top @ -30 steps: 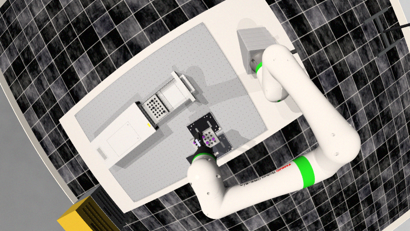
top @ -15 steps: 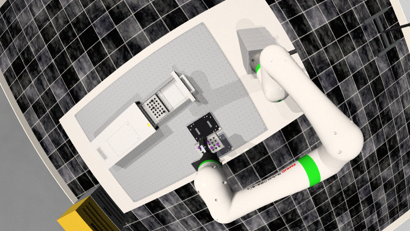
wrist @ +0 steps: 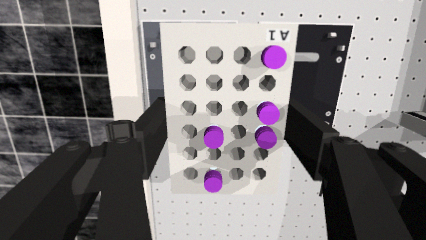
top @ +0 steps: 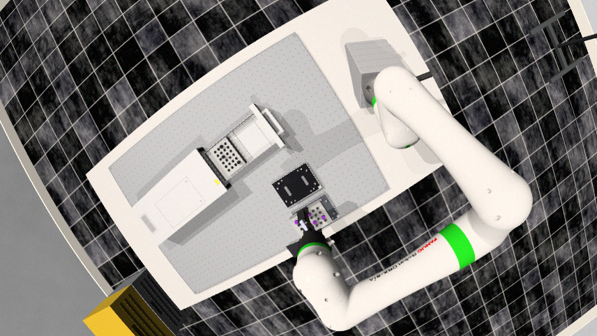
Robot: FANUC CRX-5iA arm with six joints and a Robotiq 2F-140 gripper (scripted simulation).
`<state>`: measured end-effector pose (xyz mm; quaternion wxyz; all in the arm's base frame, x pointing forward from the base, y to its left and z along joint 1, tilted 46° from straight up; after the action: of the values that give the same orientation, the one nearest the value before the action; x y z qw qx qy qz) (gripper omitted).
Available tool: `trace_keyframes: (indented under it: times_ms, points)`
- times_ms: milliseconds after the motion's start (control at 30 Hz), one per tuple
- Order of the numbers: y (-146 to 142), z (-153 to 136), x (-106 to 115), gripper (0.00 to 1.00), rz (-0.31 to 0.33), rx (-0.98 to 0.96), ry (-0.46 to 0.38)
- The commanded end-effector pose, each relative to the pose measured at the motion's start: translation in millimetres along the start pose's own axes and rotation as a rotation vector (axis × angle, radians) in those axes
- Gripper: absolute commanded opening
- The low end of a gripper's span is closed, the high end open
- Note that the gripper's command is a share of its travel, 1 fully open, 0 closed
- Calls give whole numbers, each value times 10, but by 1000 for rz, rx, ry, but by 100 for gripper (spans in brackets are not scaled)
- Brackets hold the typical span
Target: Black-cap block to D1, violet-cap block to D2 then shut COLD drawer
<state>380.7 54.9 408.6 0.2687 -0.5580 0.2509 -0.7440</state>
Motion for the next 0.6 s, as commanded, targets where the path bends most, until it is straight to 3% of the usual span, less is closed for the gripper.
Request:
trace_keyframes:
  times_ms: [0,567]
  points:
    - [-53,-5,7,10,-1,0,1]
    - [-399,-54,7,10,-1,0,1]
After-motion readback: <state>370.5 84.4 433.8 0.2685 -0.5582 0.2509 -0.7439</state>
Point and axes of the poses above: the point where the finger pads meet when closed, its own x axis back along the fingers, its own y axis across the jaws, z = x × y, the point moved 9 cm from there along x, back along the fingers, and after that the axes turned 2 degrees about -x, right-handed, at the moved point
